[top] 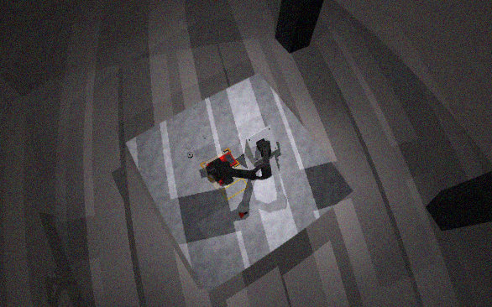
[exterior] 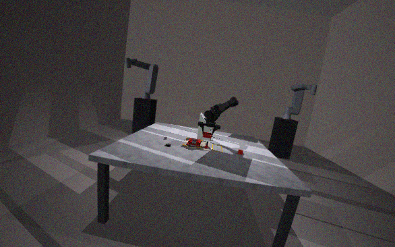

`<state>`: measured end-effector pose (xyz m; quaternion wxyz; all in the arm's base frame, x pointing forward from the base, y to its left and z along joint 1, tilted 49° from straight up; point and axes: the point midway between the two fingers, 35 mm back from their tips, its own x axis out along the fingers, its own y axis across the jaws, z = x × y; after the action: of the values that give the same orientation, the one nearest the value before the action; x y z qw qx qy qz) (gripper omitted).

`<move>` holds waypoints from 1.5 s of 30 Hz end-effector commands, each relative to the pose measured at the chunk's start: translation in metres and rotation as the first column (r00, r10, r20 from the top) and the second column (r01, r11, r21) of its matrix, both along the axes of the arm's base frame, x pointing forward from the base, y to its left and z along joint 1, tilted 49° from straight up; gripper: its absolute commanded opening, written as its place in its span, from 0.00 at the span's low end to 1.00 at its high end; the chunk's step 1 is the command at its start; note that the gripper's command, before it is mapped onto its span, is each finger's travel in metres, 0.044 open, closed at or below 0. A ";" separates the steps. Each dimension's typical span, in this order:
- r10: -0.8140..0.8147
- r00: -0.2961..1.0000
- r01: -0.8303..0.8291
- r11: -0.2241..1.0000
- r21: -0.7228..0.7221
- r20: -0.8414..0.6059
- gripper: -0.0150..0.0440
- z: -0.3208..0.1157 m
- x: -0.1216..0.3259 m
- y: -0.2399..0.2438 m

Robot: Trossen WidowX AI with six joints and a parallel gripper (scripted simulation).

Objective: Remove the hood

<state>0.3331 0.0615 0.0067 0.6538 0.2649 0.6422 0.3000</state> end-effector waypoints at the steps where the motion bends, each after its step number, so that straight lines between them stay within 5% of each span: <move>1: -0.002 1.000 0.002 1.000 0.007 -0.009 0.25 0.015 -0.006 0.014; 21: 0.006 1.000 -0.005 1.000 0.027 -0.009 0.25 0.075 -0.035 0.065; 45: 0.006 1.000 -0.006 1.000 0.024 -0.008 0.25 0.065 -0.034 0.076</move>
<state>0.3000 0.1353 0.0749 0.6494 0.2702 0.6397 0.3099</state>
